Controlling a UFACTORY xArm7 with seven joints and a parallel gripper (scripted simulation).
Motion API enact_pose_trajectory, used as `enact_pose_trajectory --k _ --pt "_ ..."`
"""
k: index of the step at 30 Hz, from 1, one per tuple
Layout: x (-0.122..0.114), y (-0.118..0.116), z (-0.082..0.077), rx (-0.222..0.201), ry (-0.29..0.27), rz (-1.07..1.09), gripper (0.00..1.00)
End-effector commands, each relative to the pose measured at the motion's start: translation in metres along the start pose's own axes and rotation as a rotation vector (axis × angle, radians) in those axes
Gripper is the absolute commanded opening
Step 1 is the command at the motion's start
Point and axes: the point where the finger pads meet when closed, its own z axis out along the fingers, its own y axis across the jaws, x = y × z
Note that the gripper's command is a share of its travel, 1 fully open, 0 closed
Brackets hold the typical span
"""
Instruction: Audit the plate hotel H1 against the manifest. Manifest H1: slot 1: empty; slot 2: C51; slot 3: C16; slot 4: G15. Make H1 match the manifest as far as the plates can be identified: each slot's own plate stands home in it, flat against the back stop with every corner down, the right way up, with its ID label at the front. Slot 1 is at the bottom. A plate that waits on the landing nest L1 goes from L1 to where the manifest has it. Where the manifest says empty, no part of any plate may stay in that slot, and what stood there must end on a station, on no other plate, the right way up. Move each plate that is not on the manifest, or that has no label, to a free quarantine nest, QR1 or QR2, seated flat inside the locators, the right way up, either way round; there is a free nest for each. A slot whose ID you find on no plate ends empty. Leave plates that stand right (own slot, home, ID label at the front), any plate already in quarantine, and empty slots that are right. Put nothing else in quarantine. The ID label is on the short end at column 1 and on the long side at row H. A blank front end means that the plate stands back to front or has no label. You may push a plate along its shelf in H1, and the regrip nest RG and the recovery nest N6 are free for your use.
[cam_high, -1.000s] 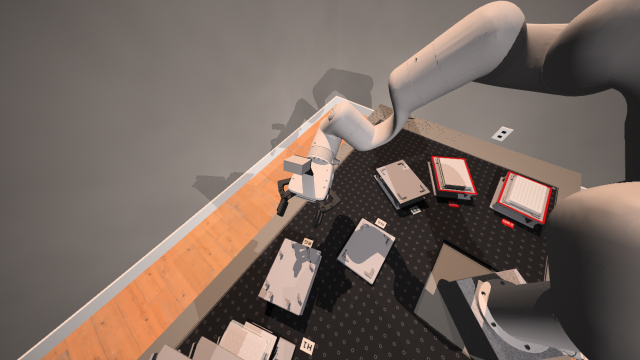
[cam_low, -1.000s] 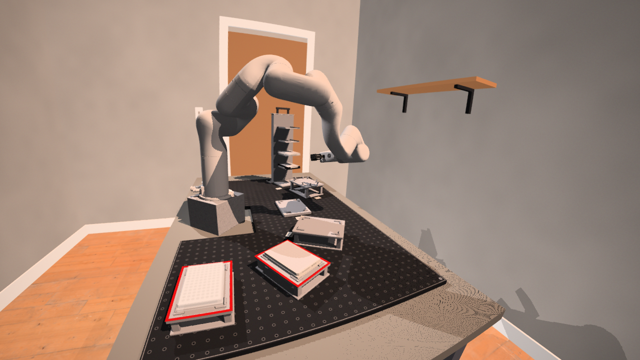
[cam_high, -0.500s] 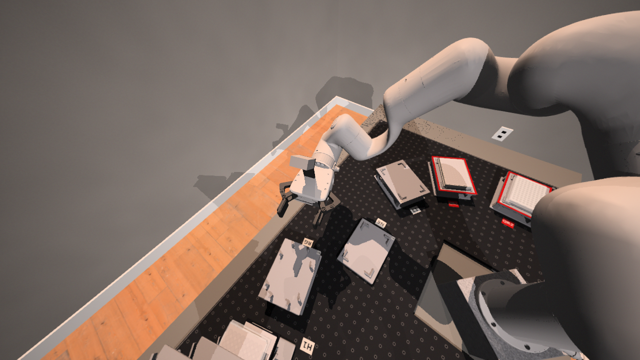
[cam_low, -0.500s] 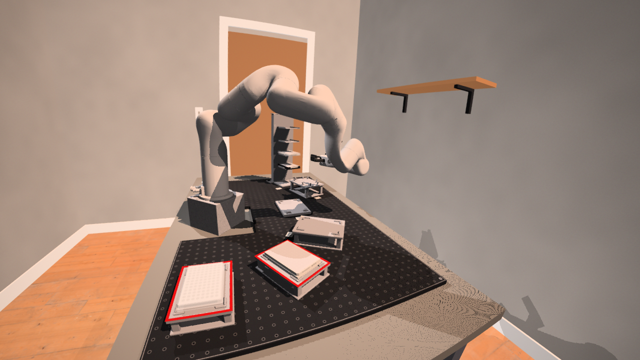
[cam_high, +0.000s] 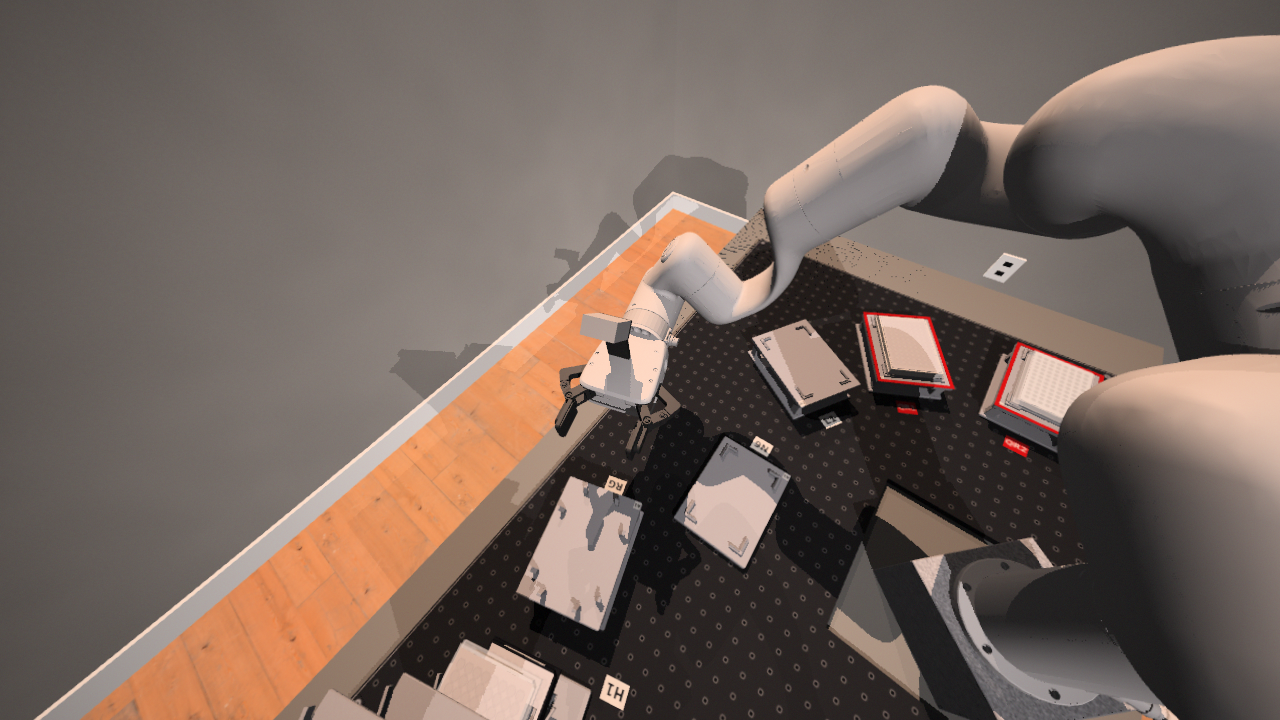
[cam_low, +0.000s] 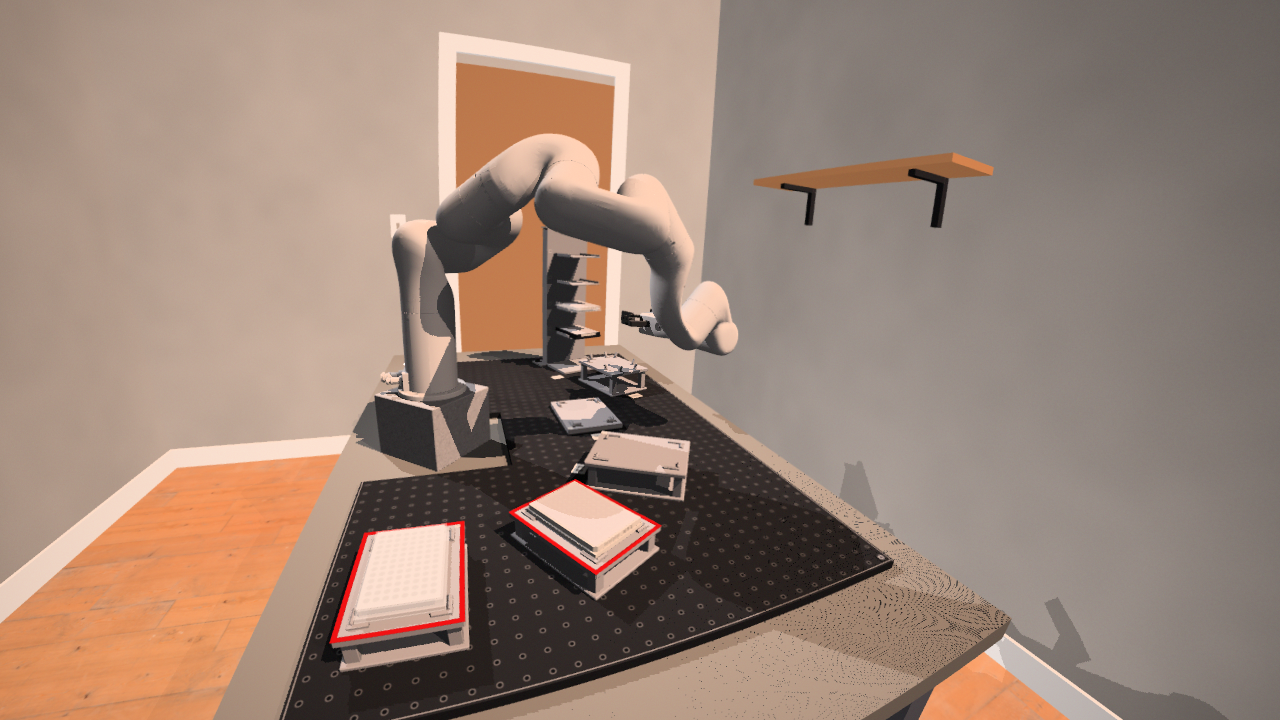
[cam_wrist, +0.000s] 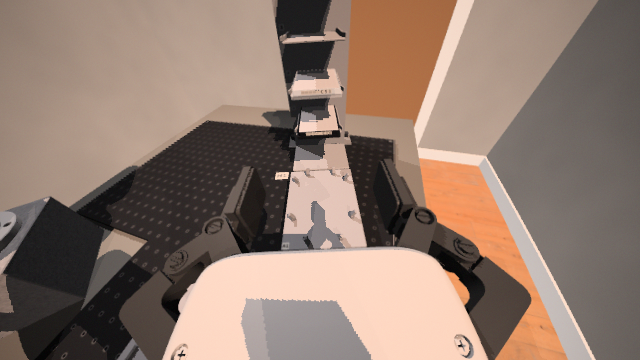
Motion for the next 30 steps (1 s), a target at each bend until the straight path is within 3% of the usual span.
enact_pose_trajectory --k 1,30 --pt "-0.009 0.001 0.0 0.0 -0.001 -0.003 1.0" --pt "-0.075 0.001 0.0 0.0 0.0 -0.003 1.0"
